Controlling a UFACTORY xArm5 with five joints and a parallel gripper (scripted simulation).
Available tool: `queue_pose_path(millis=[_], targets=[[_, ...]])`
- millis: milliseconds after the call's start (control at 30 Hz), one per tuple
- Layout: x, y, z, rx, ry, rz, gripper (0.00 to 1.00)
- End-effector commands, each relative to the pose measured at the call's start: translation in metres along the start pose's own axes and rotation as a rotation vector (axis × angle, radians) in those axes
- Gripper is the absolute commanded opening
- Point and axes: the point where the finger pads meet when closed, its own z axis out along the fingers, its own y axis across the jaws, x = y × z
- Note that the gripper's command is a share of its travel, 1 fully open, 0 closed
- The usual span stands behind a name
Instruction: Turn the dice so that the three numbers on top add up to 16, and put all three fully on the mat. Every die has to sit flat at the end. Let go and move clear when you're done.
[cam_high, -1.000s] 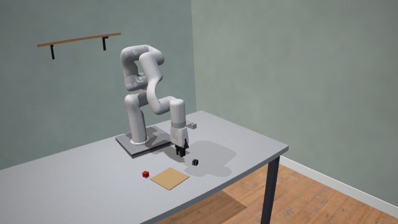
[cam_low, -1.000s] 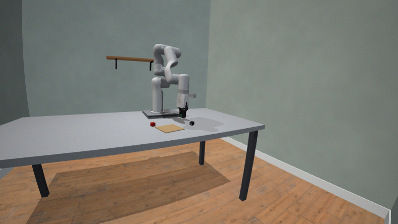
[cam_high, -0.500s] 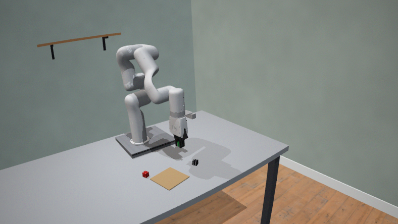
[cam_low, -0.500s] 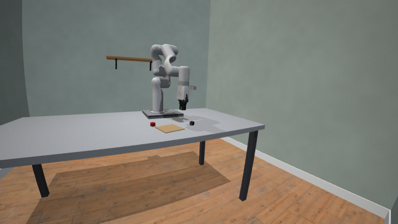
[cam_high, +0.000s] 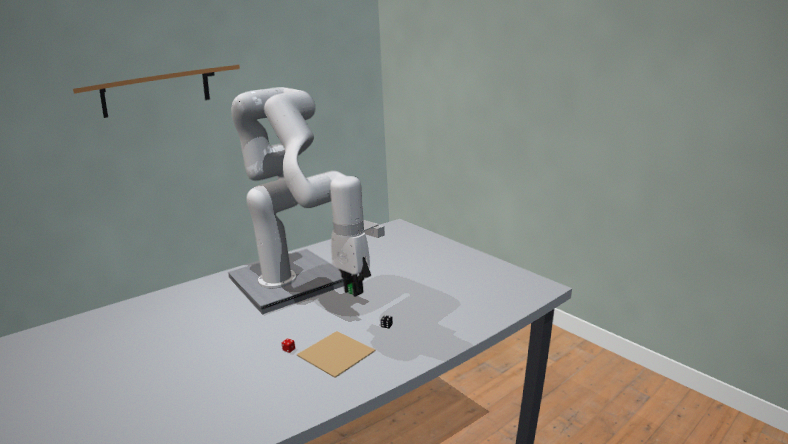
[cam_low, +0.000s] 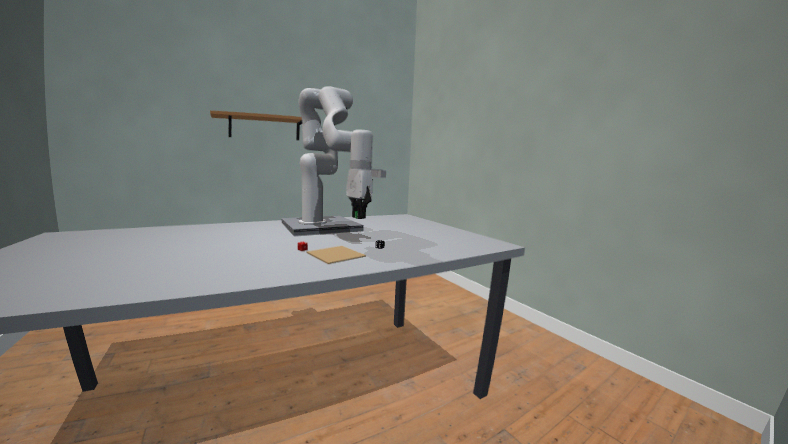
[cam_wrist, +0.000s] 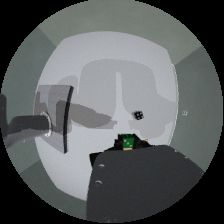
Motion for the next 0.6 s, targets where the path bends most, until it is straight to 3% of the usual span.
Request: queue_pose_path(millis=[0, 367, 467, 567], targets=[[-0.025, 0.013, -0.001, -0.002, 0.001, -0.115, 0.21], [-0.109, 0.034, 0.002, -0.003, 0.005, -0.445, 0.21], [-0.111, 0.034, 0.002, -0.003, 0.005, -0.451, 0.21], [-0.149, 0.037, 0.004, -0.005, 0.007, -0.591, 0.21]])
